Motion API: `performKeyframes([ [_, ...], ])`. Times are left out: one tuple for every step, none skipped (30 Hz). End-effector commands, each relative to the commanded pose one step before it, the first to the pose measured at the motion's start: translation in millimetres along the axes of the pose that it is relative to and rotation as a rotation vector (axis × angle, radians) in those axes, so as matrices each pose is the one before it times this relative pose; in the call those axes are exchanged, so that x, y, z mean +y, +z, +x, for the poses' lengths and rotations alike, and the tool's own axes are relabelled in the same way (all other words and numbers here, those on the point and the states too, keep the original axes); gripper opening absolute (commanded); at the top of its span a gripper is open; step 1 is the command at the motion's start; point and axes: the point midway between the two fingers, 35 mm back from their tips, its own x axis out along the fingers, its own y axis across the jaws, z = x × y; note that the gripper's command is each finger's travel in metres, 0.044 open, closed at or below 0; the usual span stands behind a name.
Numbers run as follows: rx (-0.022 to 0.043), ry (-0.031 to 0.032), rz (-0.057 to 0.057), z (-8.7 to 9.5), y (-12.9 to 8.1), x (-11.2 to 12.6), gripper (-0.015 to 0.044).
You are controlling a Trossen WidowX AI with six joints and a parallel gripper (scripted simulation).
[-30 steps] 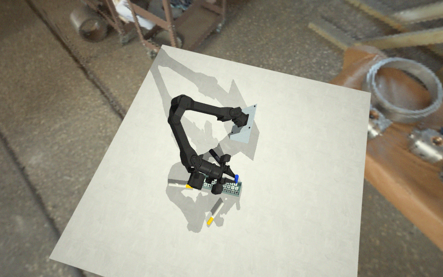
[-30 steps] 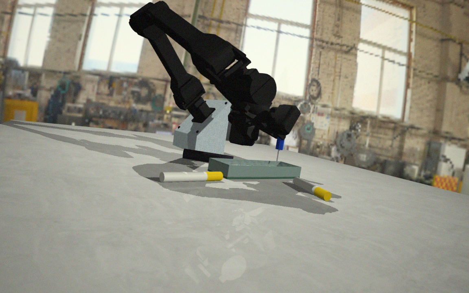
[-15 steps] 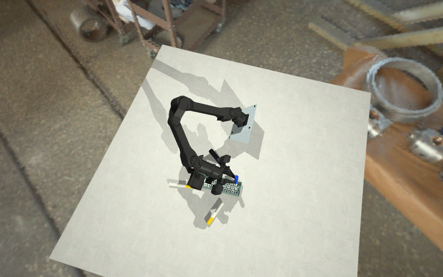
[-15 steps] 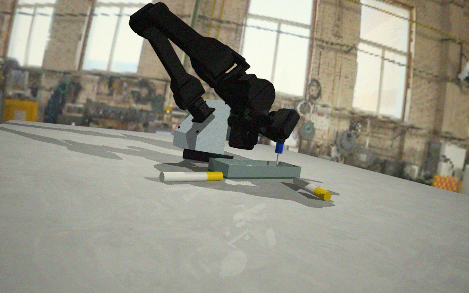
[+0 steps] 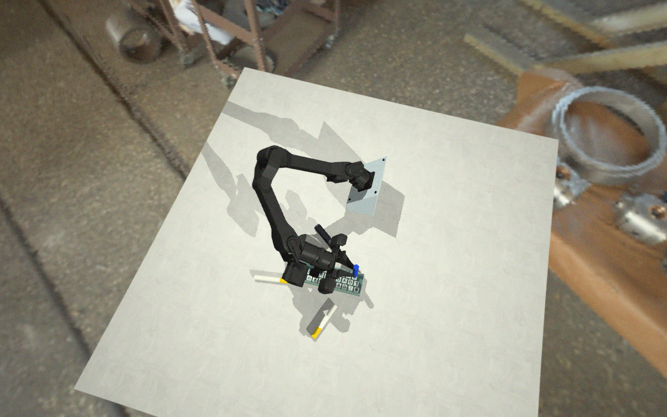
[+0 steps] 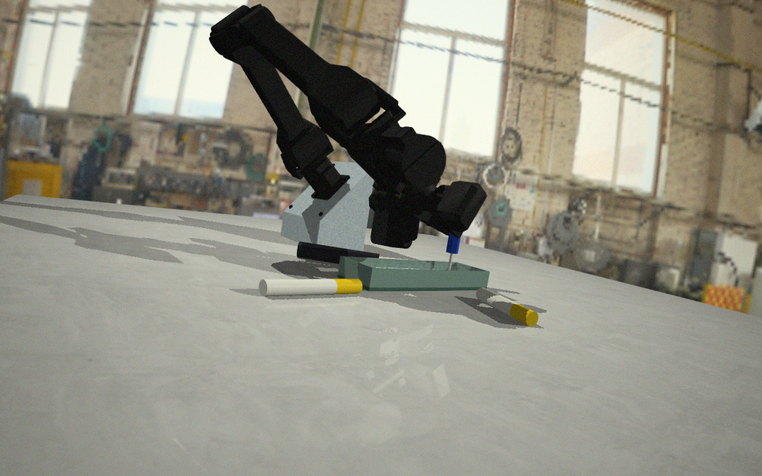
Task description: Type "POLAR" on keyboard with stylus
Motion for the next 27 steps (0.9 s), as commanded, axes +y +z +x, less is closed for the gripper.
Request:
performKeyframes([
  [0.00281,-0.00235,-0.0055,2.36,1.28,-0.23,0.0081],
  [-0.00002,-0.00001,0.0000,0.20,0.35,0.00,0.0081],
  [-0.00002,-0.00001,0.0000,0.20,0.35,0.00,0.0081],
  [-0.00002,-0.00001,0.0000,0.20,0.35,0.00,0.0081],
  [0.00003,0.00001,0.0000,-0.37,-0.64,0.00,0.0081],
  [0.00003,0.00001,0.0000,-0.37,-0.64,0.00,0.0081],
  [0.00000,0.00000,0.0000,0.00,0.00,0.00,0.0081],
  [0.00000,0.00000,0.0000,0.00,0.00,0.00,0.0081],
  [0.00000,0.00000,0.0000,0.00,0.00,0.00,0.0081],
  [0.00000,0.00000,0.0000,0.00,0.00,0.00,0.0081],
  [0.00000,0.00000,0.0000,0.00,0.00,0.00,0.0081],
  [0.00000,0.00000,0.0000,0.00,0.00,0.00,0.0081],
  [0.00002,0.00002,0.0000,-0.54,-0.94,0.08,0.0081],
  [0.00005,0.00004,0.0000,-1.14,-1.97,0.15,0.0081],
  [0.00007,0.00005,0.0000,-1.54,-2.65,0.18,0.0081],
  [0.00011,0.00006,0.0000,-2.01,-3.46,0.18,0.0081],
  [0.00017,0.00007,0.0000,-2.56,-4.41,0.15,0.0081],
  [0.00020,0.00005,0.0000,-2.56,-4.43,0.07,0.0081],
  [0.00024,0.00004,0.0000,-2.66,-4.61,-0.03,0.0081],
  [0.00028,0.00003,0.0000,-2.79,-4.83,-0.13,0.0081],
  [0.00027,0.00001,0.0000,-2.35,-4.07,-0.19,0.0081],
  [0.00018,0.00000,0.0000,-1.46,-2.53,-0.16,0.0081],
  [0.00006,0.00000,0.0000,-0.49,-0.85,-0.06,0.0081],
  [0.00000,0.00000,0.0000,0.00,0.00,0.00,0.0081],
  [0.00000,0.00000,0.0000,0.00,0.00,0.00,0.0081],
  [0.00000,0.00000,0.0000,0.00,0.00,0.00,0.0081],
  [0.00000,0.00000,0.0000,0.00,0.00,0.00,0.0081],
])
